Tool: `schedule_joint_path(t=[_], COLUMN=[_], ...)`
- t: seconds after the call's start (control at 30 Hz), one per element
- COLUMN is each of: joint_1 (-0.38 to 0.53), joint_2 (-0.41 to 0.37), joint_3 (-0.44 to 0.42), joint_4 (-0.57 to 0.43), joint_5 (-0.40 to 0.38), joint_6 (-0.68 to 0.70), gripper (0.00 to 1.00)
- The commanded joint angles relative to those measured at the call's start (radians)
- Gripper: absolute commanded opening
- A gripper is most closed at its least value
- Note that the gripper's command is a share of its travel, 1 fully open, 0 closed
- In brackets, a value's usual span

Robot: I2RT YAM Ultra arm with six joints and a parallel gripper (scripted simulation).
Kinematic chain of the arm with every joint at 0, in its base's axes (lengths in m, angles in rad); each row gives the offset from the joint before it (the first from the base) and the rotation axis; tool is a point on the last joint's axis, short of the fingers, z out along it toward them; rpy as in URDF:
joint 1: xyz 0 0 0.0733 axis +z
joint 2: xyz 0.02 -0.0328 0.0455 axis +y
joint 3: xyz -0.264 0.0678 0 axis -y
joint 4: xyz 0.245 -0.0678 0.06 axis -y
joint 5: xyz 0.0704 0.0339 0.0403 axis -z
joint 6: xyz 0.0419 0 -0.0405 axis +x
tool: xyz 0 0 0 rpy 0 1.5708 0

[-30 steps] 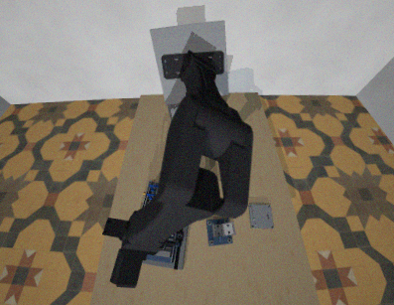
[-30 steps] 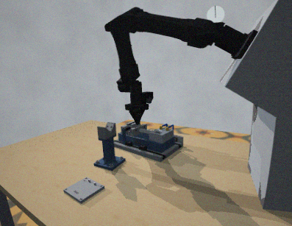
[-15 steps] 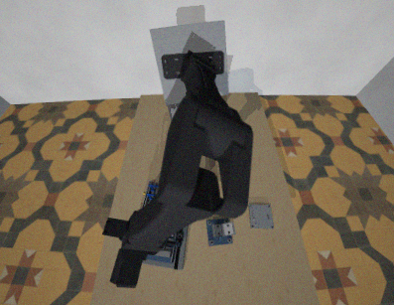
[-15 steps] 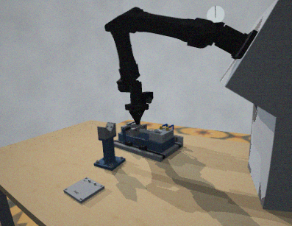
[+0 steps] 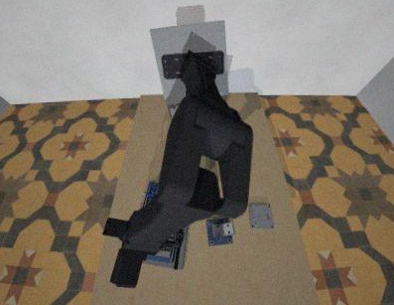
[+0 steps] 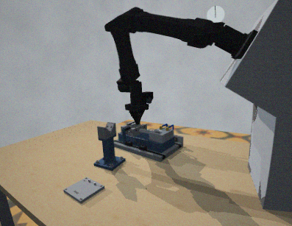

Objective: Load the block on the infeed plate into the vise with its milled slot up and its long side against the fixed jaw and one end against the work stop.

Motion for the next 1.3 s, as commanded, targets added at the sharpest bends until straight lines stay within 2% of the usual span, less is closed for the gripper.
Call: schedule_joint_path(t=[0.0,0.63,1.27], joint_1=[-0.002,-0.003,-0.026], joint_2=[-0.031,-0.046,-0.081], joint_3=[-0.013,-0.090,-0.104], joint_4=[0.023,0.070,0.026], joint_5=[0.013,0.012,-0.010], joint_6=[0.008,0.007,-0.011], gripper=[0.00,0.00,0.00])
